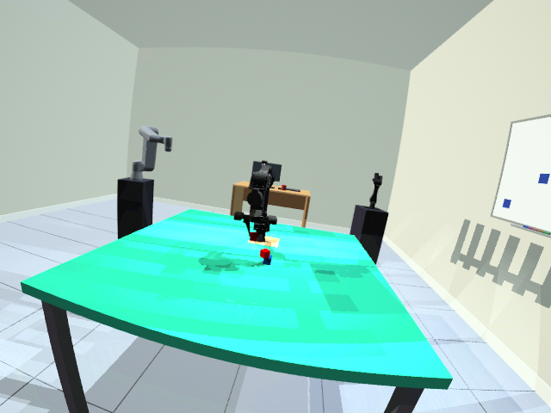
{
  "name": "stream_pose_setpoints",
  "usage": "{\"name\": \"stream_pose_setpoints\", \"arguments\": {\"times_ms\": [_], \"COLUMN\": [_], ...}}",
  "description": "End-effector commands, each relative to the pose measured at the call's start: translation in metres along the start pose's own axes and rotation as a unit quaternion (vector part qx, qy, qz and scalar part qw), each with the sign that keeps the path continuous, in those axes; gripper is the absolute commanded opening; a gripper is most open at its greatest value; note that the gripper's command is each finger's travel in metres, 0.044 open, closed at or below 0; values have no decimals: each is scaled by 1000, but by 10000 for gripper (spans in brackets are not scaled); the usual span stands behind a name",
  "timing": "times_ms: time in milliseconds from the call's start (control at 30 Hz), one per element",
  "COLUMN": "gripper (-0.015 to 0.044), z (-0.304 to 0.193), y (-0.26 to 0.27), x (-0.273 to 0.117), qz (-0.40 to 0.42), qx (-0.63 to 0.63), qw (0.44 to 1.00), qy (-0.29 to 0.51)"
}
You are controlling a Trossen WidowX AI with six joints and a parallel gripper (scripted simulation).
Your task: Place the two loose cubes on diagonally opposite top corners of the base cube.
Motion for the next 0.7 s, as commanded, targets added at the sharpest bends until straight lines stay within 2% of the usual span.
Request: {"name": "stream_pose_setpoints", "arguments": {"times_ms": [0, 667], "gripper": [105, 105], "z": [-3, -20], "y": [12, 62], "x": [1, 4], "qz": [1, -1], "qx": [57, 309], "qw": [998, 951], "qy": [0, 4]}}
Point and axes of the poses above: the point midway between the two fingers, 35 mm back from their tips, its own x axis out along the fingers, its own y axis across the jaws, z = x × y, the point moved 8 cm from there along -x, back along the fingers, and after that the axes turned 15 degrees about x, right-handed, at the moved point
